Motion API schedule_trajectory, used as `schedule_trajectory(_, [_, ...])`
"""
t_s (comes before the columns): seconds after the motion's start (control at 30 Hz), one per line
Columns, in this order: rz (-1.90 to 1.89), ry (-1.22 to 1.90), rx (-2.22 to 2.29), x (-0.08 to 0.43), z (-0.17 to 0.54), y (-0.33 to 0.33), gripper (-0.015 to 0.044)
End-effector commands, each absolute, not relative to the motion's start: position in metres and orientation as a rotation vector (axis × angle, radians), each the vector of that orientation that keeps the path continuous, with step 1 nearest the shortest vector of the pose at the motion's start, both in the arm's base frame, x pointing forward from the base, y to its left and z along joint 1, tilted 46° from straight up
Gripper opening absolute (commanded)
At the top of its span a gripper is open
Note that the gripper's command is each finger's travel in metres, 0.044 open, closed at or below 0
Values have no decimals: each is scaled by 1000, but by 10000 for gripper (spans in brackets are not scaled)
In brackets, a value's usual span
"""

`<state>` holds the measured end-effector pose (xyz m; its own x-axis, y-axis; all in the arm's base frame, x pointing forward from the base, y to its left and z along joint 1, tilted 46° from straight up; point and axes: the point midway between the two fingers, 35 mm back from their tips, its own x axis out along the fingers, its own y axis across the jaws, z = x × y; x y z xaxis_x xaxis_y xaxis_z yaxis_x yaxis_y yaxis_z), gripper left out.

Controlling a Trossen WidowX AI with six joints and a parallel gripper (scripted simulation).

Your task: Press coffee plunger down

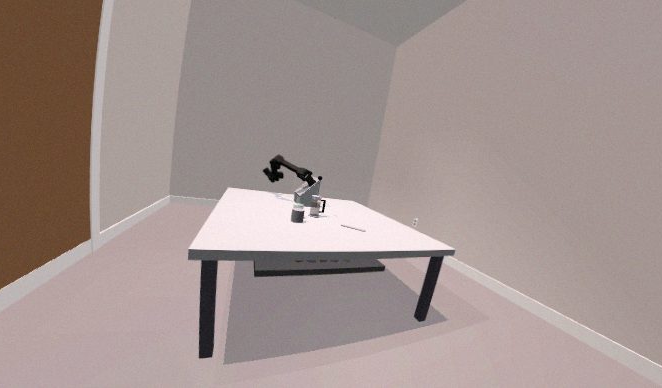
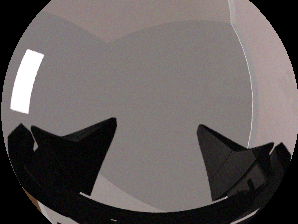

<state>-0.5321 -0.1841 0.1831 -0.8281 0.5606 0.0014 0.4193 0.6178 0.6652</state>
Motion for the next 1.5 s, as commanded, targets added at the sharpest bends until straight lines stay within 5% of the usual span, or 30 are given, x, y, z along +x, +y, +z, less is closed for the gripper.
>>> schedule_trajectory(0.0, [1007,2636,806,-532,183,-185,426])
schedule_trajectory(0.5, [1372,2677,343,-456,217,-320,440])
schedule_trajectory(0.9, [1725,2738,-99,-335,286,-415,440])
schedule_trajectory(1.47, [2238,2635,-542,-197,333,-462,440])
